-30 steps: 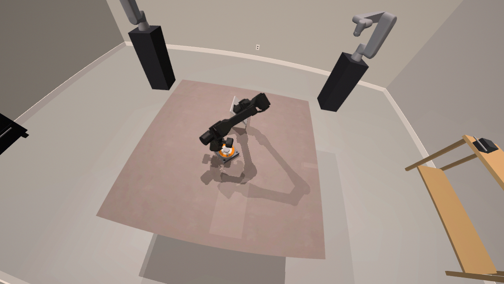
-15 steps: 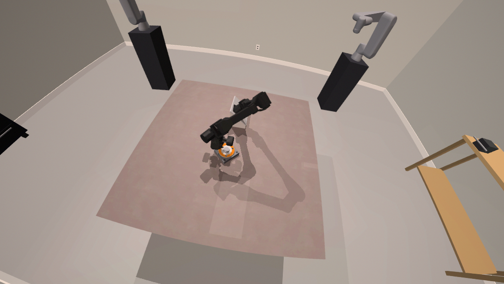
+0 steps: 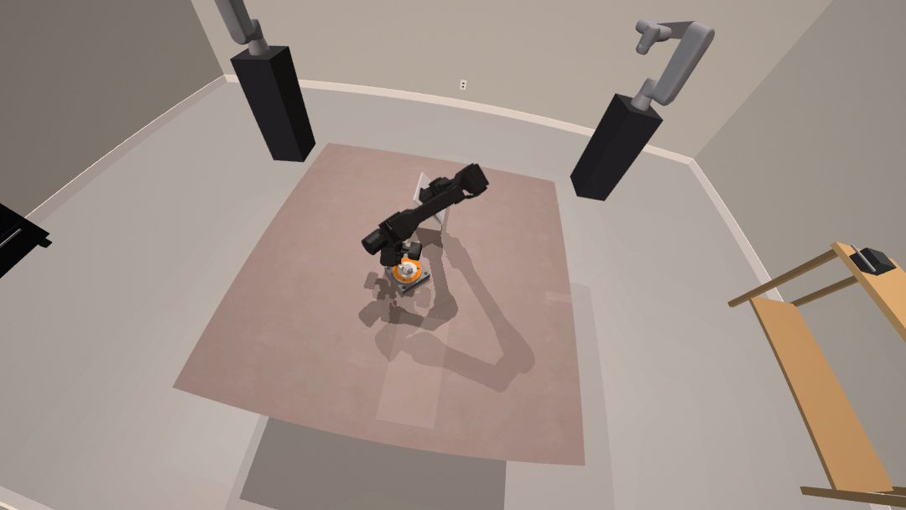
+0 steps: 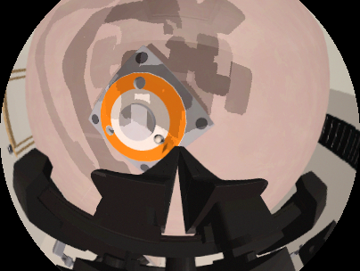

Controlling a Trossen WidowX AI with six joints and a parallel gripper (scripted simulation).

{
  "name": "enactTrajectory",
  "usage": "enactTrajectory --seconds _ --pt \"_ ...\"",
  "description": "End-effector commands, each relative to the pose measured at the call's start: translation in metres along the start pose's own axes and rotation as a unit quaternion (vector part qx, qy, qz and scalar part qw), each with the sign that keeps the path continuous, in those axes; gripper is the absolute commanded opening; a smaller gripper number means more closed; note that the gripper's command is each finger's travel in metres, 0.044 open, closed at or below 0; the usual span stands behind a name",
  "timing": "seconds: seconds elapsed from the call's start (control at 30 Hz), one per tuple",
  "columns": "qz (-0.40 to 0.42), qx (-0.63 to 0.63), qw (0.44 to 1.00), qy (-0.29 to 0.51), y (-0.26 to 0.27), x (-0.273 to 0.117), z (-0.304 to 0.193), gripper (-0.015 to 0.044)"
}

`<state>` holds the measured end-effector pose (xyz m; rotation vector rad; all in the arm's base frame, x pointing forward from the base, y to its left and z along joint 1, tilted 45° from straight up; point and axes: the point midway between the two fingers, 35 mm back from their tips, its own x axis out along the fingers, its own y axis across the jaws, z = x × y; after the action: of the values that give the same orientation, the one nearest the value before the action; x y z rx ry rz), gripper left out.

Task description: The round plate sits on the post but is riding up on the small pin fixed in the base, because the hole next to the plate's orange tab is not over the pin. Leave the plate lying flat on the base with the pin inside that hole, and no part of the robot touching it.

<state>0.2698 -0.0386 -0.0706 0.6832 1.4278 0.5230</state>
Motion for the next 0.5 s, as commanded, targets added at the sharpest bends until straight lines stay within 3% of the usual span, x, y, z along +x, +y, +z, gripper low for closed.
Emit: enactTrajectory --seconds 0.0,0.2,0.47 --pt "-0.002 0.000 1.000 0.002 -0.001 -0.010 0.000 0.0000" --pt "-0.003 0.000 1.000 0.002 0.001 -0.042 -0.004 0.0000" --pt "-0.001 0.003 1.000 -0.001 0.000 -0.036 -0.003 0.0000"
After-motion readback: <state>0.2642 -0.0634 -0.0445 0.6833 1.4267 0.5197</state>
